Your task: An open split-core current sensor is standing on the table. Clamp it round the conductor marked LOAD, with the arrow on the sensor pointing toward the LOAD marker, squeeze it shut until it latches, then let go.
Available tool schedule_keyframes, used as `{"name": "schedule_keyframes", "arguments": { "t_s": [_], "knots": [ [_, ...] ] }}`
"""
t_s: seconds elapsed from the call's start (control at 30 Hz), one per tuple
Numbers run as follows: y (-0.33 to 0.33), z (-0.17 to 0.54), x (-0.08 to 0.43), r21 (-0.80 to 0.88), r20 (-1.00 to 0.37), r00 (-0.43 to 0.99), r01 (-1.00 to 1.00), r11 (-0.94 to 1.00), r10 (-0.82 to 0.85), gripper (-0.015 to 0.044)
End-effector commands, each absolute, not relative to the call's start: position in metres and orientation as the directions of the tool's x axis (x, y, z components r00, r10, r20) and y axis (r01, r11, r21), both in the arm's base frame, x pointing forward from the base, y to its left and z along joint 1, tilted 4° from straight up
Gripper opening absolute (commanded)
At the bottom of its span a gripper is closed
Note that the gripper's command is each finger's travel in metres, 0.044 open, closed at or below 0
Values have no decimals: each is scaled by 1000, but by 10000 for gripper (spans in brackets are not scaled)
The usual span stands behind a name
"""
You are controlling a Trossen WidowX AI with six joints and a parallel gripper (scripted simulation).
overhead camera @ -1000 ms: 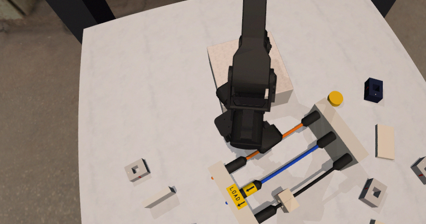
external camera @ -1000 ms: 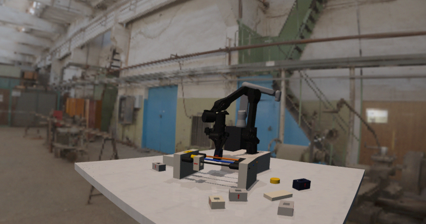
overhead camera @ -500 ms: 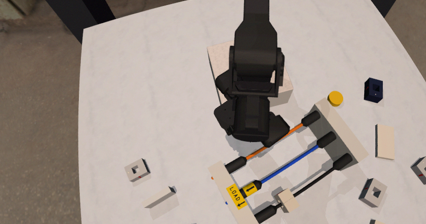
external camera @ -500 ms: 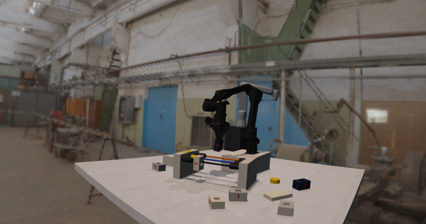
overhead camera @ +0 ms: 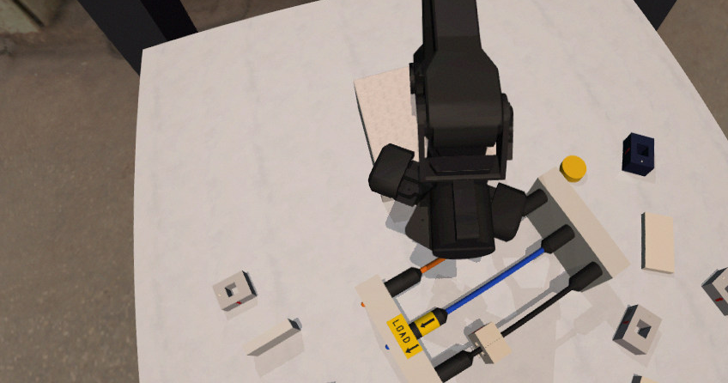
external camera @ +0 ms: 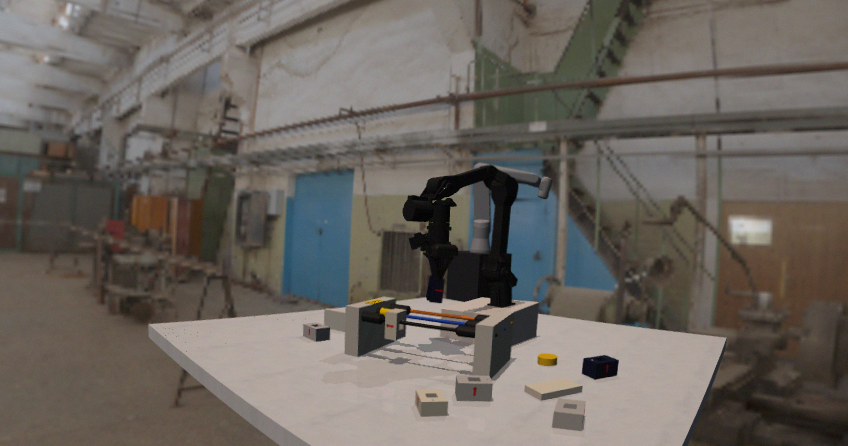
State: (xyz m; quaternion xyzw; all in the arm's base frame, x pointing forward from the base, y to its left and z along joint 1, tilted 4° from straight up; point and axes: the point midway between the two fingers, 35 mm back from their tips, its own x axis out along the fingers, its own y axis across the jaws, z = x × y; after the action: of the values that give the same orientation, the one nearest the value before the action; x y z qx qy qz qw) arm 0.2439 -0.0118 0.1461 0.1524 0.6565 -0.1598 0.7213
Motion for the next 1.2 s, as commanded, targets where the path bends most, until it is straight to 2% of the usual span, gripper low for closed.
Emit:
{"name": "schedule_keyframes", "arguments": {
  "t_s": [0.0,0.27,0.53,0.83,1.17],
  "knots": [
    [-6,147,250,-9,-995,90,278,961,-36,0],
    [9,147,261,-39,-995,91,-54,998,-34,0],
    [25,147,271,-65,-995,91,-380,923,-32,0],
    [45,146,280,-86,-995,92,-694,715,-30,0],
    [68,144,289,-97,-995,93,-926,366,-28,0]
  ]
}}
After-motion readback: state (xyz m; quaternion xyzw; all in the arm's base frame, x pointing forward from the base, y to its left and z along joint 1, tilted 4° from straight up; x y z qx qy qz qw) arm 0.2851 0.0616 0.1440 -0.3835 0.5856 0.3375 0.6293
